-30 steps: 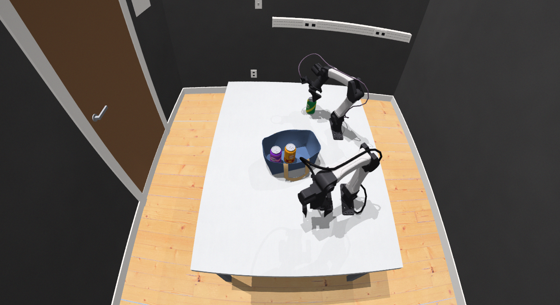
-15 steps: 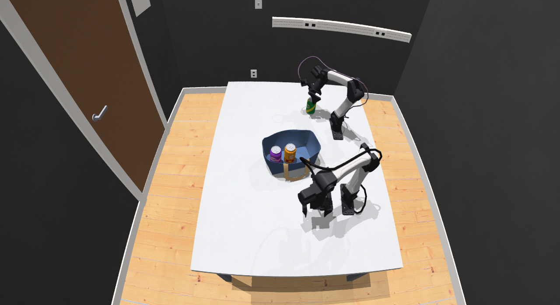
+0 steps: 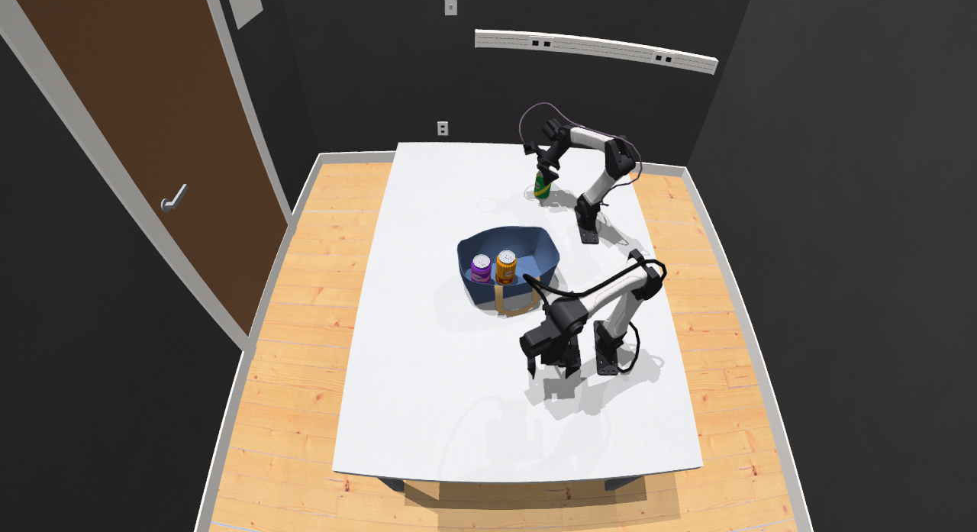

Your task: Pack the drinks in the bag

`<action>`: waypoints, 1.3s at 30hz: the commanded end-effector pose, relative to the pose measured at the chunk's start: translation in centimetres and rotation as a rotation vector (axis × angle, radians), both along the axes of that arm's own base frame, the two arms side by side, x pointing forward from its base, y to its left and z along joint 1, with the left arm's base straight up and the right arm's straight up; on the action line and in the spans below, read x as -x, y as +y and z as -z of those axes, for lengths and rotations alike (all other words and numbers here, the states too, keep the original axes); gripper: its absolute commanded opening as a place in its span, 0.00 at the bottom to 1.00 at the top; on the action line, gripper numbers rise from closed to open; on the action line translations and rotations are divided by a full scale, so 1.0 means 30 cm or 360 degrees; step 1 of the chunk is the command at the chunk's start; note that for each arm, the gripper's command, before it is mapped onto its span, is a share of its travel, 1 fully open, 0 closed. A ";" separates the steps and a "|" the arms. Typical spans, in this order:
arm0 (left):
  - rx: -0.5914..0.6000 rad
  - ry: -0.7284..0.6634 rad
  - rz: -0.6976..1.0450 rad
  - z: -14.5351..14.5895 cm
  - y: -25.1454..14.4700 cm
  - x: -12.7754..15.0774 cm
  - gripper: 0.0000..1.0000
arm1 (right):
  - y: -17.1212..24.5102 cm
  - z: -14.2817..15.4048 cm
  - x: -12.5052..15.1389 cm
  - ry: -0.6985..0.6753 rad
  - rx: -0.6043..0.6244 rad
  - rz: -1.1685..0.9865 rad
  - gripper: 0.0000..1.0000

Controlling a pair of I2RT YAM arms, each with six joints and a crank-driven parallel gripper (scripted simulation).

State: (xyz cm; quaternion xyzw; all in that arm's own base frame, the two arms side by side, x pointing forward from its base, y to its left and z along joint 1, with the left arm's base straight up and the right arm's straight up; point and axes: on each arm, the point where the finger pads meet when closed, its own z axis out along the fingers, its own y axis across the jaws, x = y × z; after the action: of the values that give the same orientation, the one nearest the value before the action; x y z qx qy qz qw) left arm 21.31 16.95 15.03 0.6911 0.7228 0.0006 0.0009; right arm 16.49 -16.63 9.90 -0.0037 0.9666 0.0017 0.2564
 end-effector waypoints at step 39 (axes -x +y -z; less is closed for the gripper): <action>-0.0058 -0.0113 -0.0007 -0.058 0.021 -0.030 1.00 | -0.041 0.018 -0.025 -0.0033 0.0086 0.0010 0.74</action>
State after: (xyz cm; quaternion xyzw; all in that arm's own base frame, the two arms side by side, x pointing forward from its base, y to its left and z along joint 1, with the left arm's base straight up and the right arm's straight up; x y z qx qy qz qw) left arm 21.31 16.95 15.03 0.6911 0.7228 0.0006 0.0009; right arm 16.44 -16.77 7.95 -0.0022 0.9670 -0.0017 0.2547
